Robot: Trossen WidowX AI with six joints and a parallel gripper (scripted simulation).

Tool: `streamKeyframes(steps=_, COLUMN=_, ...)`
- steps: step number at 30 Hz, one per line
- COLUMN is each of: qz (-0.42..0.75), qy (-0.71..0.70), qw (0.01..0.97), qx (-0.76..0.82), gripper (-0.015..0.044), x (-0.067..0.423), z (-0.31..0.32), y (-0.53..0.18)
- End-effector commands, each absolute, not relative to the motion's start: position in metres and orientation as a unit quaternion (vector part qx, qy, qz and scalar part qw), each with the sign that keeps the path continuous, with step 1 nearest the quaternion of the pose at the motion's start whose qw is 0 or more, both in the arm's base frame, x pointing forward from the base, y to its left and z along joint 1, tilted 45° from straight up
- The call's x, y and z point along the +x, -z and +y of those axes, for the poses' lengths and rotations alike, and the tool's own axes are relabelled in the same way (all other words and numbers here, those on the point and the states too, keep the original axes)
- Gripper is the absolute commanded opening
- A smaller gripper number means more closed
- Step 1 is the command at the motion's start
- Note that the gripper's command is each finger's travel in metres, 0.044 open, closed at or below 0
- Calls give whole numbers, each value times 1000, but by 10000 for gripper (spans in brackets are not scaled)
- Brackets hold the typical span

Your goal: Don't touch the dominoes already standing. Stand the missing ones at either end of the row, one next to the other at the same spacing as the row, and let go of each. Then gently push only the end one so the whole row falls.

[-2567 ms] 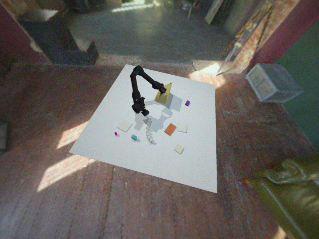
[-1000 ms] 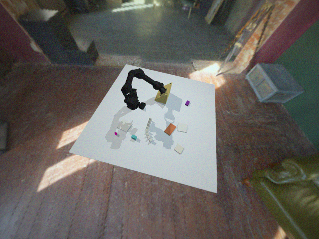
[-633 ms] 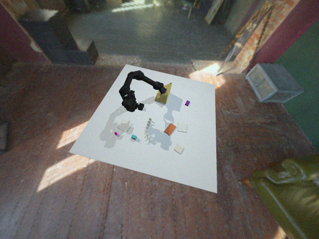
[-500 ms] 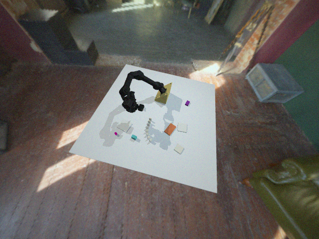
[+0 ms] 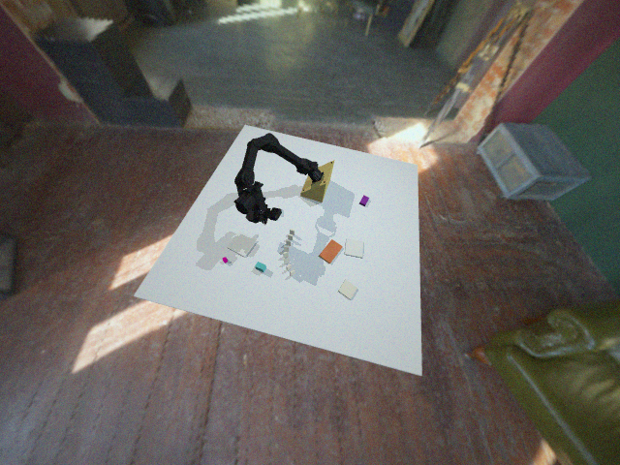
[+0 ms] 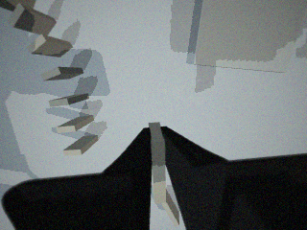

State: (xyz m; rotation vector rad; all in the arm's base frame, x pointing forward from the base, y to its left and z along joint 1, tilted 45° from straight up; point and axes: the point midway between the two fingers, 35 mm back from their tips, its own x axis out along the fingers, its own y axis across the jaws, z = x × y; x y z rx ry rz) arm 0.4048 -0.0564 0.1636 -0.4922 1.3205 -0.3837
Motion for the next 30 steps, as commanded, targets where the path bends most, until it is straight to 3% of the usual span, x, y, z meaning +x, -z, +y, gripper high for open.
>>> streamKeyframes(steps=1, qz=589, qy=158, qw=763, qx=-213, gripper=20, x=407, z=-58, y=-157)
streamKeyframes(steps=30, qz=433, qy=56, qw=880, qx=-185, gripper=20, x=426, z=-73, y=-136)
